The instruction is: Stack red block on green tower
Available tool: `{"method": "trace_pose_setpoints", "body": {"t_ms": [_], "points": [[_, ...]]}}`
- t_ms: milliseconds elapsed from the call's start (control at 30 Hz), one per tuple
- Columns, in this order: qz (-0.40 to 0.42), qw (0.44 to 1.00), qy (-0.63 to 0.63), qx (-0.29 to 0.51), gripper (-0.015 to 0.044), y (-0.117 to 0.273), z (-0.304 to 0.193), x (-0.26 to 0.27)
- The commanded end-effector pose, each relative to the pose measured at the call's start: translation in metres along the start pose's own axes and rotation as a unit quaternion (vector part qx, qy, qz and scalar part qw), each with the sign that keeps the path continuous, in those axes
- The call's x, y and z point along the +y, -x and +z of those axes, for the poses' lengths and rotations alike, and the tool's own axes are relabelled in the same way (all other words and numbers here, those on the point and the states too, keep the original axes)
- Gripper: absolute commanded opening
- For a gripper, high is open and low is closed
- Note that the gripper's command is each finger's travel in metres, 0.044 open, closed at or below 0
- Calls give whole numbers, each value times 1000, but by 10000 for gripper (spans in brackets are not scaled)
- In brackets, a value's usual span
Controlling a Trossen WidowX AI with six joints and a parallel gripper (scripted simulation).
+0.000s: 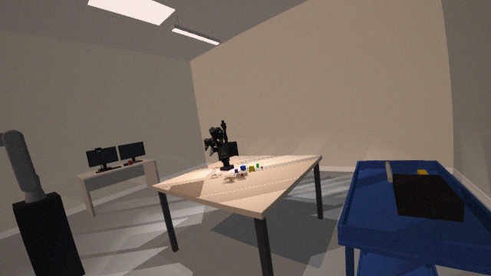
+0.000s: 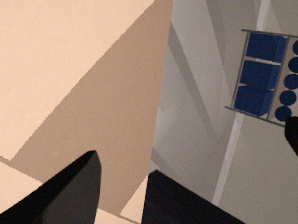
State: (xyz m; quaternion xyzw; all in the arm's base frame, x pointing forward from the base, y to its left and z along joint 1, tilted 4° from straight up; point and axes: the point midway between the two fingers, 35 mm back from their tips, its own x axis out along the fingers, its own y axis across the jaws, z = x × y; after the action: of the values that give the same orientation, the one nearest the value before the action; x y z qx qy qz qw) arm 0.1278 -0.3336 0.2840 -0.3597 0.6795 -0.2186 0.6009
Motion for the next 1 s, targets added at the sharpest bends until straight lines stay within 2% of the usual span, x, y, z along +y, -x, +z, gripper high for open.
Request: {"method": "trace_pose_setpoints", "body": {"t_ms": [0,200,467,700,967], "points": [[46,998,31,-43,440,-12,41,24],[101,989,59,-87,440,-22,88,53],[226,957,106,-145,440,-24,172,126],[322,922,144,-157,440,-14,227,188],[342,914,152,-156,440,-12,238,206]]}}
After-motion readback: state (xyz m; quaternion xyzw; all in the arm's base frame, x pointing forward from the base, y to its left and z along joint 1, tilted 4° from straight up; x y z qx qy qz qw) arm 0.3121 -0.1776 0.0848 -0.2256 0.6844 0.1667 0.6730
